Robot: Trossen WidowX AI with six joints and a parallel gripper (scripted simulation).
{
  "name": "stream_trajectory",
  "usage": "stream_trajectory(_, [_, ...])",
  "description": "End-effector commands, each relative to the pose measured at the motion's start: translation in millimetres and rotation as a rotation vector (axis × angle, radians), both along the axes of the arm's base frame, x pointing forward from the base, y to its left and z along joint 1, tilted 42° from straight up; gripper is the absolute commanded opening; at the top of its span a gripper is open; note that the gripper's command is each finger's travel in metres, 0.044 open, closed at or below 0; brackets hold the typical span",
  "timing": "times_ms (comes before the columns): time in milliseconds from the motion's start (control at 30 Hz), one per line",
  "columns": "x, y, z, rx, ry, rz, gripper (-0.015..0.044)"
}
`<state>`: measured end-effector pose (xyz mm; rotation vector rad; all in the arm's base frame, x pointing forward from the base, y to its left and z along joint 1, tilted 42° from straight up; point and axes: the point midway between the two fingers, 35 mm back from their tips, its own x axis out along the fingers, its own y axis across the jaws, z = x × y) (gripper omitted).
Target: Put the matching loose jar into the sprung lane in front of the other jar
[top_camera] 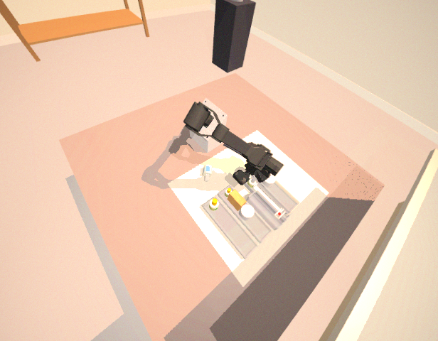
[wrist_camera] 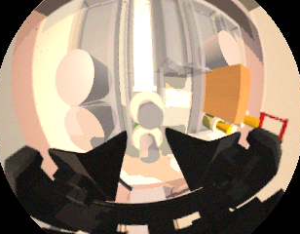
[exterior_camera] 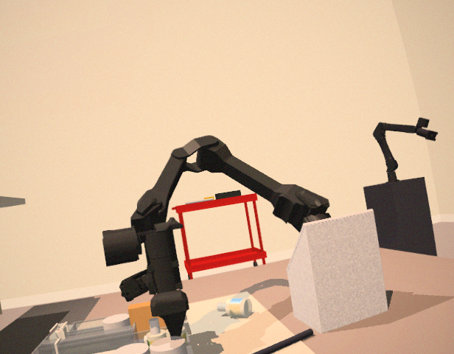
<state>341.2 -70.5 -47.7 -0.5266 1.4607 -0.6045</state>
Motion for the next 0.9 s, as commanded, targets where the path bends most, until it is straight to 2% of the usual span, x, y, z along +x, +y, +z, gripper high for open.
stream_trajectory(0, [0.0, 1.4, 1.8, -0.003, -0.002, -0.002, 0.0272])
stream_trajectory(400, [-3.2, 13.9, 14.6, -0.002, -0.002, -0.002, 0.0272])
stream_trajectory(867, [-47.3, 16.6, 12.1, -0.002, 0.000, -0.002, 0.0272])
